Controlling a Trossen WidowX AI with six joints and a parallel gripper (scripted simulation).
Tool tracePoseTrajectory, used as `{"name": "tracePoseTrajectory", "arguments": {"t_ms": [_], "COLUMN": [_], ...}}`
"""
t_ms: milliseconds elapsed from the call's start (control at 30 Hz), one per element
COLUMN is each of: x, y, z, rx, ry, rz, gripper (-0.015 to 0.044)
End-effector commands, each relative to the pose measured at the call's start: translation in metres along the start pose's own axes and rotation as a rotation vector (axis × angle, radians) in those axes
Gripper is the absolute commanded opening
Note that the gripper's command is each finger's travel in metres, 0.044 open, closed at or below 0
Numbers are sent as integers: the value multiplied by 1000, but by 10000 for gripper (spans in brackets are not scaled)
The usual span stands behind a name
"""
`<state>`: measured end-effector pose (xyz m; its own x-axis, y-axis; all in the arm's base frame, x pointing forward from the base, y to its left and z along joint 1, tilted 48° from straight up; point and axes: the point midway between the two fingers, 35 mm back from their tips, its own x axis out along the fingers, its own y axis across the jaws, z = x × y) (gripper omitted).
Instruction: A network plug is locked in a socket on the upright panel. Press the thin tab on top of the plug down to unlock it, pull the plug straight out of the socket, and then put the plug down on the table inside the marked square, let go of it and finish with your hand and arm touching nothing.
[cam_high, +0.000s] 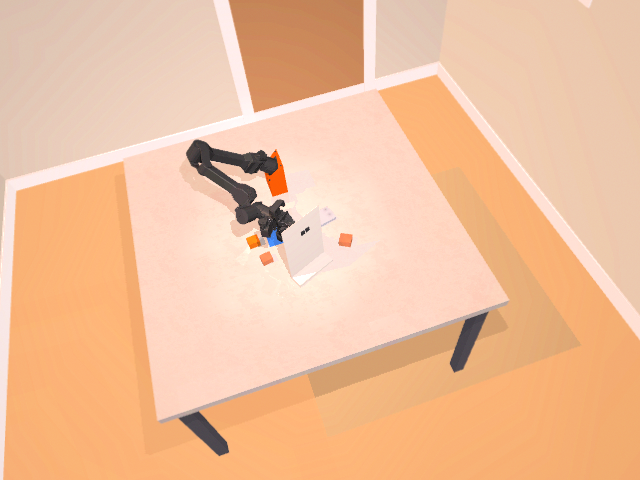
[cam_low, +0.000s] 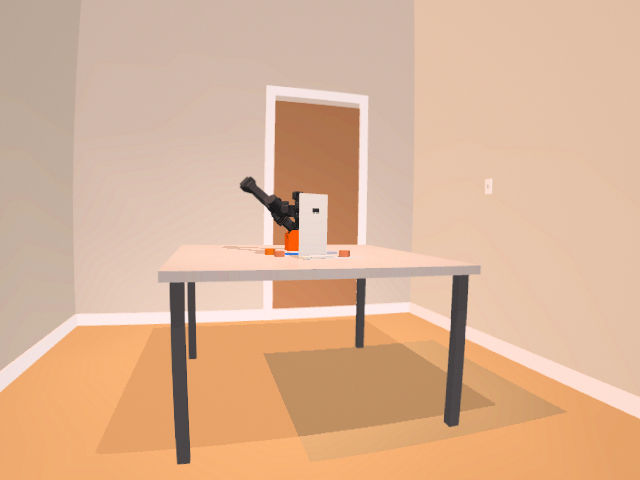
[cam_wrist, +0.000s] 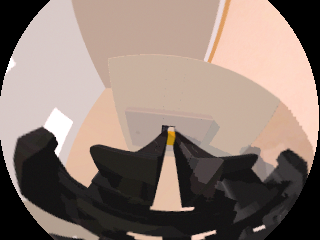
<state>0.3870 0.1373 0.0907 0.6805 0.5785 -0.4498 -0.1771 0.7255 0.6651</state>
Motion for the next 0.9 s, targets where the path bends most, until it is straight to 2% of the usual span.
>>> {"name": "tracePoseTrajectory", "arguments": {"t_ms": [0,867], "x": [0,-12], "y": [0,0], "z": [0,-3], "rx": [3,3], "ry": [-1,-1], "rz": [-2,-3], "gripper": [0,0]}}
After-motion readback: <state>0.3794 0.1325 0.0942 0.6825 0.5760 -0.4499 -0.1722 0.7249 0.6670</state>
